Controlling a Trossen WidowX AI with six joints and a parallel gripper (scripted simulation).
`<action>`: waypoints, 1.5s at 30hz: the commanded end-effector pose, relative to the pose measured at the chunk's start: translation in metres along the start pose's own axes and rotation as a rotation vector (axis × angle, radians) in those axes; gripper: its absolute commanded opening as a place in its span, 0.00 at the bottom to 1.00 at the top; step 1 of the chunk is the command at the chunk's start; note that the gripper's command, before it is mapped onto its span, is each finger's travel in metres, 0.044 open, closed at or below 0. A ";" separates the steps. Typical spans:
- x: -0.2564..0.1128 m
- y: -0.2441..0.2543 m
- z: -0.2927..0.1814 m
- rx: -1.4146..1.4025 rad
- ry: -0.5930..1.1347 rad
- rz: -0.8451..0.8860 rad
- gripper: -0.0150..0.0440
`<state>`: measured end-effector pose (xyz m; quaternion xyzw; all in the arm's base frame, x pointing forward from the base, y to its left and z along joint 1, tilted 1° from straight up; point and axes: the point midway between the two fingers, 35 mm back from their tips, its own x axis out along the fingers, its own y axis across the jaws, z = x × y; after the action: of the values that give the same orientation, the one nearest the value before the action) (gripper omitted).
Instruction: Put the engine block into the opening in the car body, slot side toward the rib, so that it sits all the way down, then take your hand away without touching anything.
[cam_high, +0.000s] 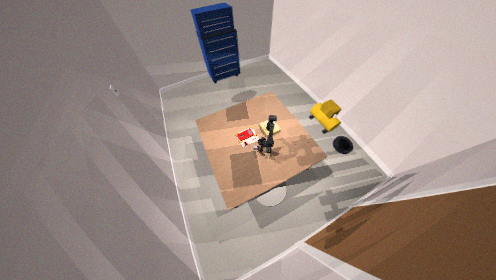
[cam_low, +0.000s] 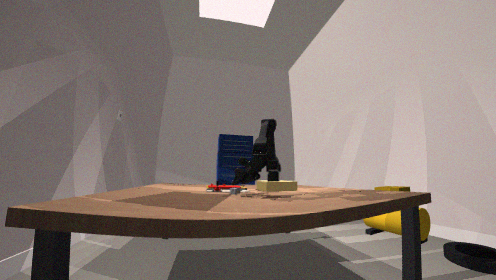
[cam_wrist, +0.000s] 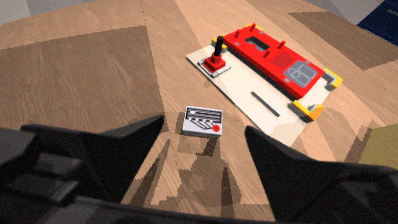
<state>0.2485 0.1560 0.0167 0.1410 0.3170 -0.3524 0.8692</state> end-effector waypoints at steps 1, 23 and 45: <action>0.000 0.000 0.000 -0.002 0.000 0.000 1.00; 0.006 -0.002 0.001 0.157 0.089 -0.053 1.00; 0.015 -0.006 0.012 0.789 0.397 -0.306 1.00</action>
<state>0.2550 0.1388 0.0125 0.4334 0.3401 -0.5152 0.6565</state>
